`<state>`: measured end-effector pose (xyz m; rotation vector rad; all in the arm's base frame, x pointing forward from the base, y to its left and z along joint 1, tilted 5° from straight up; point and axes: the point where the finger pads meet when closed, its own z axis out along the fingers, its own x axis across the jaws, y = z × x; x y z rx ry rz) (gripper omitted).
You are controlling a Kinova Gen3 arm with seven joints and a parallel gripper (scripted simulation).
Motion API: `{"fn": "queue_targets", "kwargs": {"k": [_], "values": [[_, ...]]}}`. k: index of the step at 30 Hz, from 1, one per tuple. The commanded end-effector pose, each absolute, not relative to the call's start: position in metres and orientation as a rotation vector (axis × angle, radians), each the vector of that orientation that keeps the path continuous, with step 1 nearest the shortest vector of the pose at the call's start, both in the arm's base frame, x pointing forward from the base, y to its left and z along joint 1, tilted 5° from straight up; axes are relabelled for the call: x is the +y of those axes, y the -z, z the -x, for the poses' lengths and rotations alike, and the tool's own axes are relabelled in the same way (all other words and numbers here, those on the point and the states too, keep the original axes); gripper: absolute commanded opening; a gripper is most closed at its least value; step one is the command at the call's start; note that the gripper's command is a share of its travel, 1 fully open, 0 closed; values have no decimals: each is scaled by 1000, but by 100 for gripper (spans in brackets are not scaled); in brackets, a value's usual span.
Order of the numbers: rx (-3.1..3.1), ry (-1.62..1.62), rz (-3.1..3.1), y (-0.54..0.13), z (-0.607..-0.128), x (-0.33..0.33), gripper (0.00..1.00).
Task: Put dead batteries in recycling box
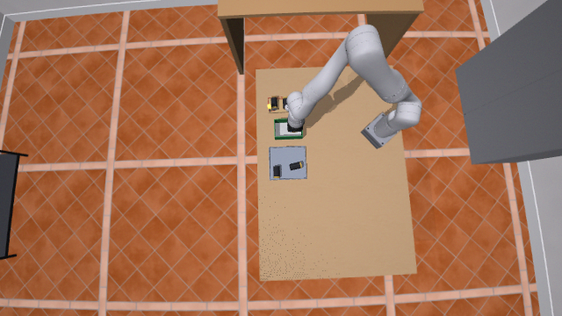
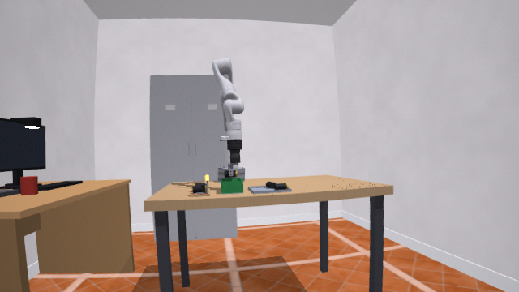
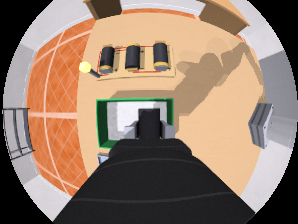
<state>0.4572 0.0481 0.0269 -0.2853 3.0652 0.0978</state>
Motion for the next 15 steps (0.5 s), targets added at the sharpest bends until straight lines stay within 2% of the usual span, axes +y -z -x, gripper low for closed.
{"fn": "queue_targets", "kwargs": {"k": [1, 15], "values": [[3063, -98, 285, -27, -458, 48, 57], [3063, -98, 285, 16, -460, 51, 57]]}}
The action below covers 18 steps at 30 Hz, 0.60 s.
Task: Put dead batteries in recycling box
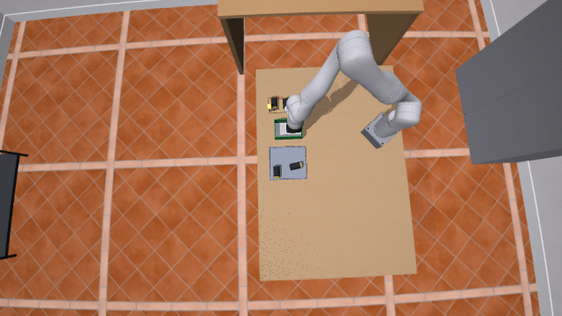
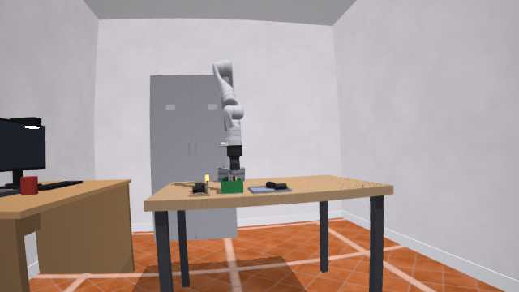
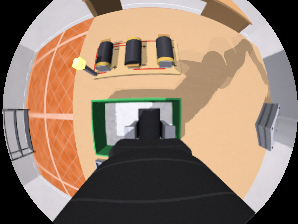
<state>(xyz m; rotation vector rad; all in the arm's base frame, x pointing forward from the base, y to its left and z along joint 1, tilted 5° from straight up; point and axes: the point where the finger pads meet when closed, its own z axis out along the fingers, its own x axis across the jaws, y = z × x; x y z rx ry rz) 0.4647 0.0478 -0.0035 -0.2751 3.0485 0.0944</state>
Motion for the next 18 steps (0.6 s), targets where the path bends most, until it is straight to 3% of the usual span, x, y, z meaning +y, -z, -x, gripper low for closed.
{"fn": "queue_targets", "kwargs": {"k": [1, 18], "values": [[3063, -98, 285, 20, -461, 51, 57], [3063, -98, 285, 37, -461, 53, 57]]}}
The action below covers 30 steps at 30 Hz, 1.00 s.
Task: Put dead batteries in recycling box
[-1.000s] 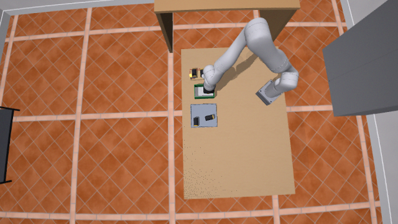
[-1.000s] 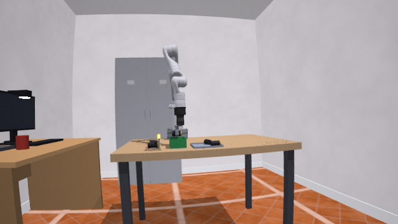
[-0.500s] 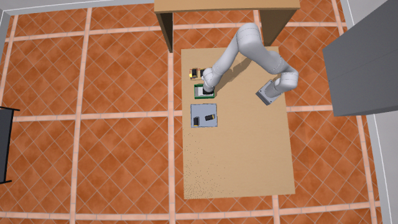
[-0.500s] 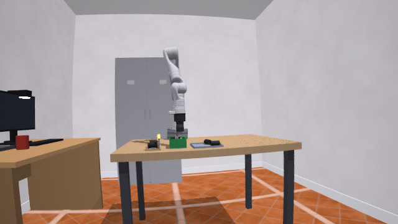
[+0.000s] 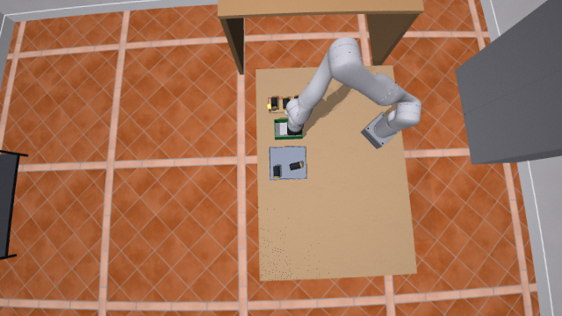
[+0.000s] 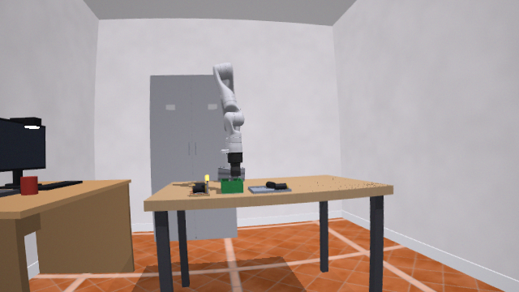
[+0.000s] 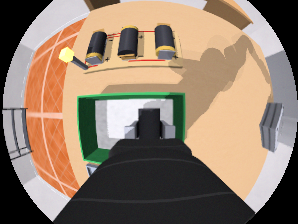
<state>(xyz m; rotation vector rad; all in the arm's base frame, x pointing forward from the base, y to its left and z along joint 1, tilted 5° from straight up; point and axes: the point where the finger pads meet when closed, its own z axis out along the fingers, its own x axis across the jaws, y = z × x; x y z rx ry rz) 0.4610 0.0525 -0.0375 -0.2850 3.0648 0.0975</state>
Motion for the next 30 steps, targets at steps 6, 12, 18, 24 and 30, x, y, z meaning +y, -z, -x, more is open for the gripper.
{"fn": "queue_targets", "kwargs": {"k": [6, 12, 18, 24, 30], "values": [[3063, -98, 285, 37, -461, 53, 90], [3063, -98, 285, 37, -461, 53, 90], [3063, -98, 285, 37, -461, 53, 90], [3063, -98, 285, 37, -461, 53, 90], [3063, -98, 285, 34, -461, 52, 90]]}}
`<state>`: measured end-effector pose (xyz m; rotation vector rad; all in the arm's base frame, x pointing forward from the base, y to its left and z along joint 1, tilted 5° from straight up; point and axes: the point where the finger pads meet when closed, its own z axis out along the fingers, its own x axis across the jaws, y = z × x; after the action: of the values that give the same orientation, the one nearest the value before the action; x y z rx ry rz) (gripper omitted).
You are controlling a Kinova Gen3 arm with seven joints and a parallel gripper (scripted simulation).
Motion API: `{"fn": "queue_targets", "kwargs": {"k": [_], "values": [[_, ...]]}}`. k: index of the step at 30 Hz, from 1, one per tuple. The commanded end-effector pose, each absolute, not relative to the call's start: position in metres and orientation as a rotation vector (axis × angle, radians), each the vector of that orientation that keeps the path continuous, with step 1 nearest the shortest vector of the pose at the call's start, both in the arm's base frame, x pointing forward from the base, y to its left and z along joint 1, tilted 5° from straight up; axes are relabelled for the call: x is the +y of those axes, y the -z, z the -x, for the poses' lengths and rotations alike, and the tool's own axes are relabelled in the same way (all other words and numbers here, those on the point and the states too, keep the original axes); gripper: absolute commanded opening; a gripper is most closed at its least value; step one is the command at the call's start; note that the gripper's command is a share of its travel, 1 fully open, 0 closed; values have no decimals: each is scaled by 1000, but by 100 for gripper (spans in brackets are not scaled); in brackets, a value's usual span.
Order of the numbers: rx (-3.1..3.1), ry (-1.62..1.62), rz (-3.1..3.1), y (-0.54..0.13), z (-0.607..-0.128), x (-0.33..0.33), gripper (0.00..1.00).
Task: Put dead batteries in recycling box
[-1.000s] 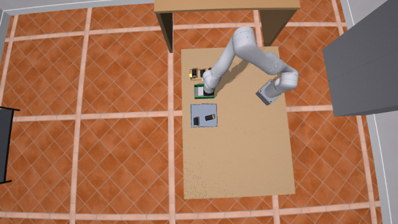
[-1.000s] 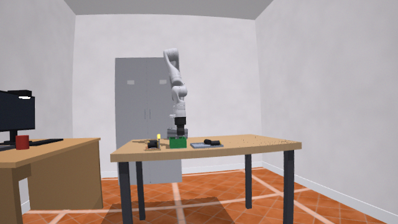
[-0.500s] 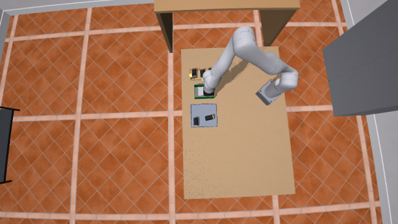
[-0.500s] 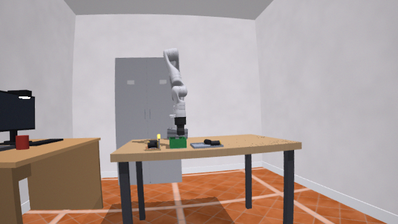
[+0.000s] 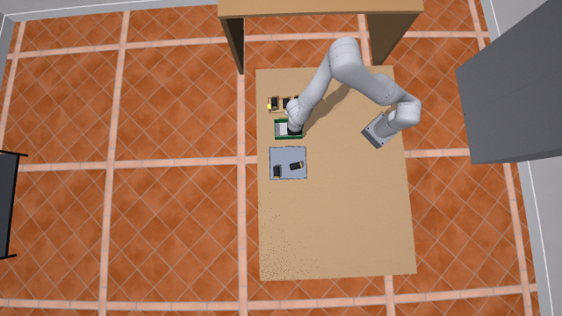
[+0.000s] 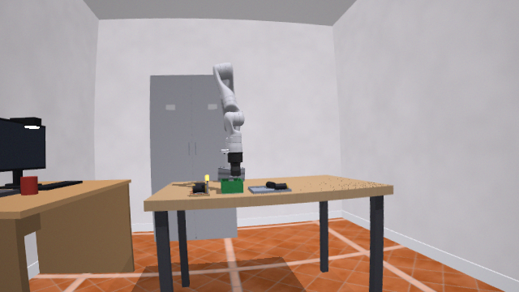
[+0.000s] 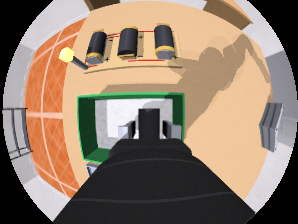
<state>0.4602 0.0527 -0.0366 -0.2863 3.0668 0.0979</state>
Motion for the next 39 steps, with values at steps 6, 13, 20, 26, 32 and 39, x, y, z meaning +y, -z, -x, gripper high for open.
{"fn": "queue_targets", "kwargs": {"k": [6, 13, 20, 26, 32, 39], "values": [[3063, -98, 285, 17, -460, 51, 90], [3063, -98, 285, -16, -458, 49, 90], [3063, -98, 285, -36, -457, 48, 90], [3063, -98, 285, -47, -457, 47, 90], [3063, -98, 285, -48, -457, 47, 90], [3063, -97, 285, -64, -456, 46, 90]]}}
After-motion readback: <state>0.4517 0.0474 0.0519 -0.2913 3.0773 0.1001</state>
